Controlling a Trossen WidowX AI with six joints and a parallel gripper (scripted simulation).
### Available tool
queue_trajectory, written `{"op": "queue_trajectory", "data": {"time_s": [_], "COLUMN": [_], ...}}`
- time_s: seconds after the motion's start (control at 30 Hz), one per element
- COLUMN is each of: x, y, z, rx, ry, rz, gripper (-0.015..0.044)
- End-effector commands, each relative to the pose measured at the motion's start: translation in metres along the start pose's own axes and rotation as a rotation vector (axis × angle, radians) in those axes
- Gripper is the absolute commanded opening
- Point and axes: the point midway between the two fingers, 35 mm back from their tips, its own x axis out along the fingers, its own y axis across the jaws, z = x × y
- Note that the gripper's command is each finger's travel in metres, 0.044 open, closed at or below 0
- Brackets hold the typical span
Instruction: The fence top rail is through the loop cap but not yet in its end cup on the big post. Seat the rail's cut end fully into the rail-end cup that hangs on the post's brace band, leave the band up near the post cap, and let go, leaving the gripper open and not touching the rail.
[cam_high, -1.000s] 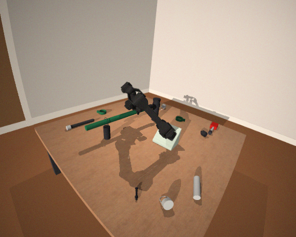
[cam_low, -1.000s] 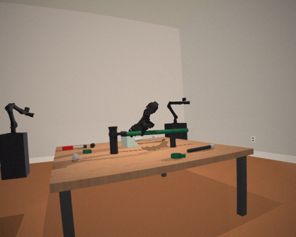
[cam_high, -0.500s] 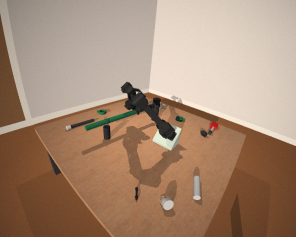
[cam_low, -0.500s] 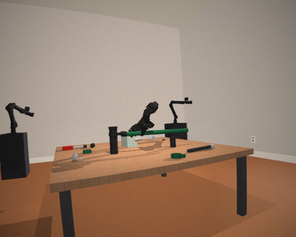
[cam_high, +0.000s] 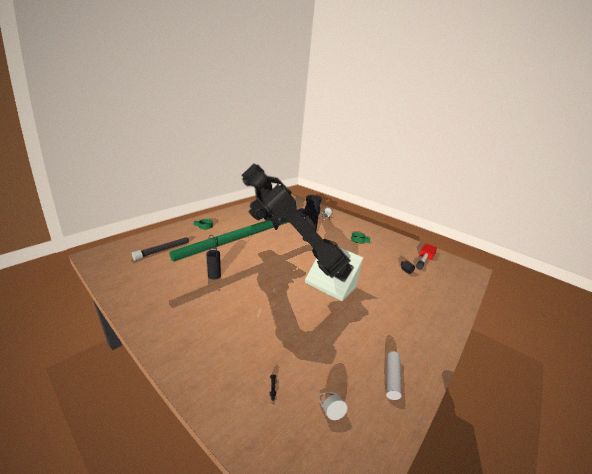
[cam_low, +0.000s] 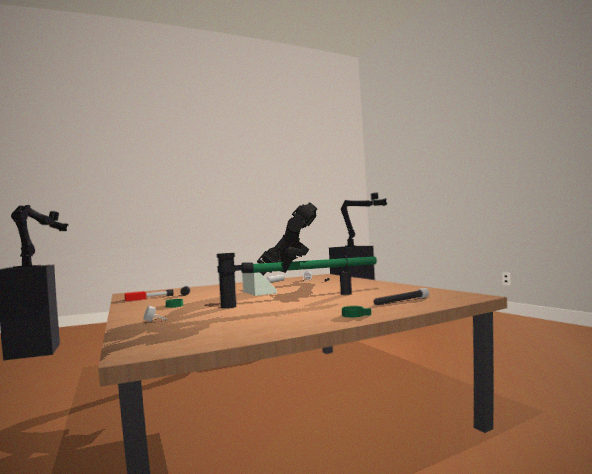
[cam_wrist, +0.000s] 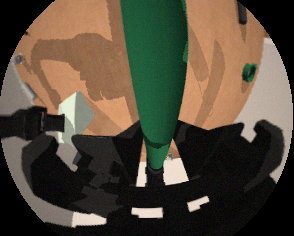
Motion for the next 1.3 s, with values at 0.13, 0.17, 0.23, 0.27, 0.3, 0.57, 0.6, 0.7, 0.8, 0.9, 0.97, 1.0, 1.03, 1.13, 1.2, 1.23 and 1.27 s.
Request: {"op": "queue_trajectory", "data": {"time_s": [0.13, 0.17, 0.23, 0.27, 0.3, 0.57, 0.6, 0.7, 0.8, 0.9, 0.97, 1.0, 1.03, 1.13, 1.2, 1.23, 1.27], "x": [-0.0001, -0.0001, -0.0001, -0.0001, -0.0002, -0.0006, -0.0007, -0.0009, -0.0011, -0.0013, -0.0014, -0.0015, -0.0015, -0.0017, -0.0018, -0.0018, -0.0019], "y": [0.0000, 0.0000, 0.0000, 0.0001, 0.0001, 0.0005, 0.0005, 0.0007, 0.0008, 0.0010, 0.0010, 0.0011, 0.0011, 0.0012, 0.0013, 0.0014, 0.0014], "z": [-0.0001, -0.0001, -0.0001, -0.0002, -0.0002, -0.0011, -0.0012, -0.0015, -0.0018, -0.0021, -0.0023, -0.0024, -0.0025, -0.0029, -0.0031, -0.0032, -0.0033], "rx": [0.000, 0.000, 0.000, 0.000, 0.000, 0.002, 0.002, 0.003, 0.003, 0.004, 0.004, 0.004, 0.004, 0.005, 0.005, 0.005, 0.005], "ry": [0.000, 0.000, 0.001, 0.001, 0.001, 0.004, 0.004, 0.005, 0.006, 0.007, 0.008, 0.008, 0.008, 0.009, 0.010, 0.010, 0.010], "rz": [0.000, 0.000, 0.000, 0.000, 0.000, 0.000, 0.000, 0.001, 0.001, 0.001, 0.001, 0.001, 0.001, 0.001, 0.001, 0.001, 0.001], "gripper": [0.0000, 0.0000, 0.0000, 0.0000, 0.0000, 0.0000, 0.0000, 0.0000, 0.0000, 0.0000, 0.0000, 0.0000, 0.0000, 0.0000, 0.0000, 0.0000, 0.0000]}}
